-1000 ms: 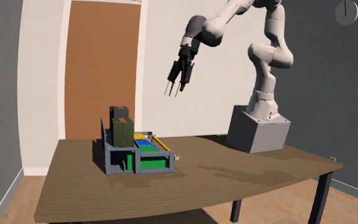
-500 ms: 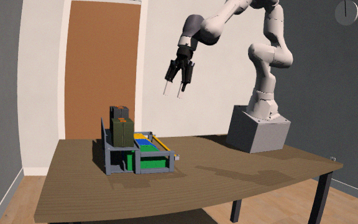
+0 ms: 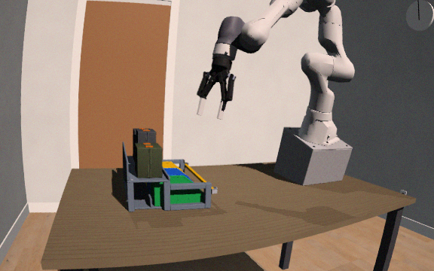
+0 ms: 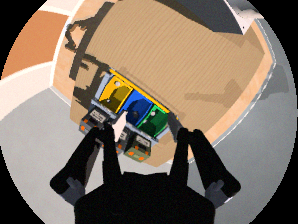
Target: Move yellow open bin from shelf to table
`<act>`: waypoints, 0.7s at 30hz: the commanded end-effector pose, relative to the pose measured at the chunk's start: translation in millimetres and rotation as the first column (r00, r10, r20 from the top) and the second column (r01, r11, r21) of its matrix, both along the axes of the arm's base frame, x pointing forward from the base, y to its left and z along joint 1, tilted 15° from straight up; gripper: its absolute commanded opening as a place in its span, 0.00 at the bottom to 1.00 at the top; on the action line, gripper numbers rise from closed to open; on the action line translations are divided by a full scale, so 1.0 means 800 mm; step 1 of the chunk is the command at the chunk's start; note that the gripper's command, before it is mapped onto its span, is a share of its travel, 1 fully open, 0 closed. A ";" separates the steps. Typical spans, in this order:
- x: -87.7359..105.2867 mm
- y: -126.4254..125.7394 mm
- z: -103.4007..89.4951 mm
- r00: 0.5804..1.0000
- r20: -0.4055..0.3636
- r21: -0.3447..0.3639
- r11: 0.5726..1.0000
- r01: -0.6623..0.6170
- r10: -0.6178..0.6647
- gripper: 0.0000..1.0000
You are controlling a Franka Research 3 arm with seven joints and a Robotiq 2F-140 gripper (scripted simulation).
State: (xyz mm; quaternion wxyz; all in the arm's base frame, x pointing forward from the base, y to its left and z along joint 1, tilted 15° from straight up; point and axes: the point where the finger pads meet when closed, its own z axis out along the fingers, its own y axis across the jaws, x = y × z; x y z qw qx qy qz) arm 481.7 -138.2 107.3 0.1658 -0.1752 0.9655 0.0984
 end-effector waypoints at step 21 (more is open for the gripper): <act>-0.004 0.003 -0.002 0.952 0.002 -0.053 0.951 -0.304 0.305 0.57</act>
